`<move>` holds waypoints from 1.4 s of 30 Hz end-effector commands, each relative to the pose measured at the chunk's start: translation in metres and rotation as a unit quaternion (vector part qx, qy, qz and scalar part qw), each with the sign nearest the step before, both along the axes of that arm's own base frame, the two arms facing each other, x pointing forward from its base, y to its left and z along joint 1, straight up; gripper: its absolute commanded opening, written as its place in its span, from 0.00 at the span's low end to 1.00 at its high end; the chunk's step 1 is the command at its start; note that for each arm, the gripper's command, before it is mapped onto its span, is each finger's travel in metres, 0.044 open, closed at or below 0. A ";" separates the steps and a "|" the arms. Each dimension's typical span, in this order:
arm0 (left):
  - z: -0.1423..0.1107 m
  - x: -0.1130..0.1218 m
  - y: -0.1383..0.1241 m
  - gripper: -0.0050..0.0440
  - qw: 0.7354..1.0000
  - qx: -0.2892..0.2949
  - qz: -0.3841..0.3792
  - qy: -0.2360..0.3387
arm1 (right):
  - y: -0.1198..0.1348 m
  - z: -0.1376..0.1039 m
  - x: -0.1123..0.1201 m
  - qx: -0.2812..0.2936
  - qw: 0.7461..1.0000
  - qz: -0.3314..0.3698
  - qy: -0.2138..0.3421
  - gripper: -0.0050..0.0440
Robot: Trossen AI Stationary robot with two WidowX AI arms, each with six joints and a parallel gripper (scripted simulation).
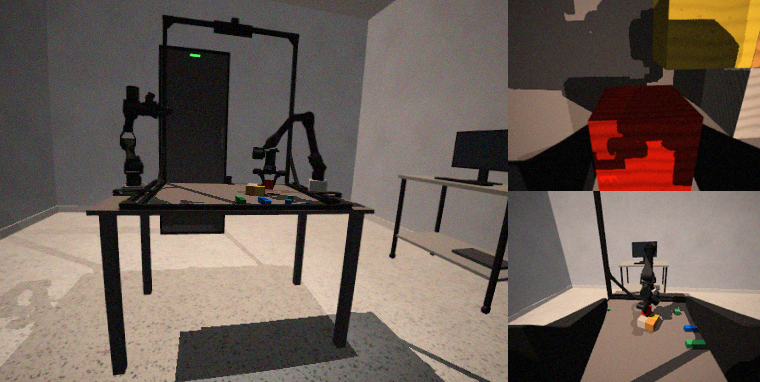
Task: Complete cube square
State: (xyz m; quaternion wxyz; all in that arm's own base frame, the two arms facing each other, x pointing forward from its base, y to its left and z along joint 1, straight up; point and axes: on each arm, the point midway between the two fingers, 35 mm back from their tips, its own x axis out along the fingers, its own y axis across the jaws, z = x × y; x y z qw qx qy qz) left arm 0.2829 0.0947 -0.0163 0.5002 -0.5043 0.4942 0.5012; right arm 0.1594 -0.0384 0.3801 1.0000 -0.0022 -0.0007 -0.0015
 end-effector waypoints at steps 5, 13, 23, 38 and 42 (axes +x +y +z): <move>-0.015 -0.003 -0.001 0.10 1.000 -0.001 0.002 0.005 | 0.001 0.000 0.000 0.003 1.000 0.001 0.000 0.92; -0.027 -0.003 -0.001 0.10 1.000 -0.001 0.002 0.005 | 0.001 0.000 0.000 0.003 1.000 0.001 0.000 0.92; -0.027 -0.003 -0.001 0.44 1.000 -0.001 0.002 0.005 | 0.001 0.000 0.000 0.003 1.000 0.001 0.000 0.92; -0.027 -0.003 -0.001 0.86 1.000 -0.001 0.002 0.005 | 0.001 0.000 0.000 0.003 1.000 0.001 0.000 0.92; -0.027 -0.003 -0.001 0.86 1.000 -0.001 0.002 0.005 | 0.001 0.000 0.000 0.003 1.000 0.001 0.000 0.92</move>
